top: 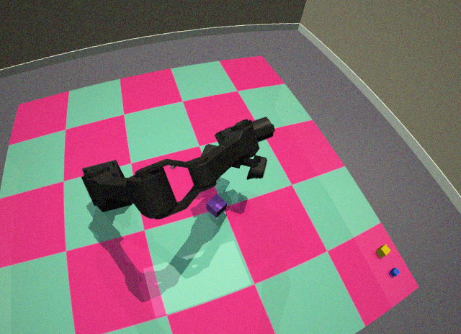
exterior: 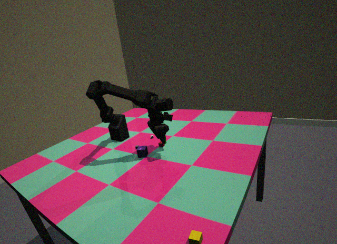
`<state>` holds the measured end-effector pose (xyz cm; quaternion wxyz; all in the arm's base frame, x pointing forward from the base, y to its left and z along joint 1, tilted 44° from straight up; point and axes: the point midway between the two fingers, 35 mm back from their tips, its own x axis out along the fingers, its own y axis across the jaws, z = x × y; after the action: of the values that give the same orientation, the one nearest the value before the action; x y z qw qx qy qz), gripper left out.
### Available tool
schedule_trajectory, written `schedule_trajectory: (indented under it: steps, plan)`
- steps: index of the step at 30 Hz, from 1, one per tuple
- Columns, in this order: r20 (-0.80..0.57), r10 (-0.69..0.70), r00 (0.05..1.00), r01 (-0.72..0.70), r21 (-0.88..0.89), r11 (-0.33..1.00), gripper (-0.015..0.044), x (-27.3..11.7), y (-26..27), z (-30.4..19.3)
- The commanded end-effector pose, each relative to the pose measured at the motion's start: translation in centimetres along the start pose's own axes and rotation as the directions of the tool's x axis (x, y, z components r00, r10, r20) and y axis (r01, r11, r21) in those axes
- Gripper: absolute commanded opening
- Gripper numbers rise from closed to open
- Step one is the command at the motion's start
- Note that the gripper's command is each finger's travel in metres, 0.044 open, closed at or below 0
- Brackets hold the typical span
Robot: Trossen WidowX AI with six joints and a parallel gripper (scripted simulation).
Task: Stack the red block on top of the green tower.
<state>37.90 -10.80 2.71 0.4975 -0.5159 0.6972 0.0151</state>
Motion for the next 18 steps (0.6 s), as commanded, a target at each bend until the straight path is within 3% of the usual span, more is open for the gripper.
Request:
schedule_trajectory:
  steps: [1, 5, 13, 18]
  plan:
    - [-0.028, 0.058, 0.998, -0.064, -0.341, 0.938, 0.044, -0.9, 4.2, 1.2]
    - [-0.054, 0.083, 0.995, -0.099, -0.544, 0.833, 0.044, -1.8, 6.2, 1.7]
    - [-0.055, 0.084, 0.995, -0.1, -0.551, 0.828, 0.044, -1.8, 6.3, 1.7]
    - [-0.055, 0.084, 0.995, -0.1, -0.551, 0.828, 0.044, 0.8, 6.5, 1.6]
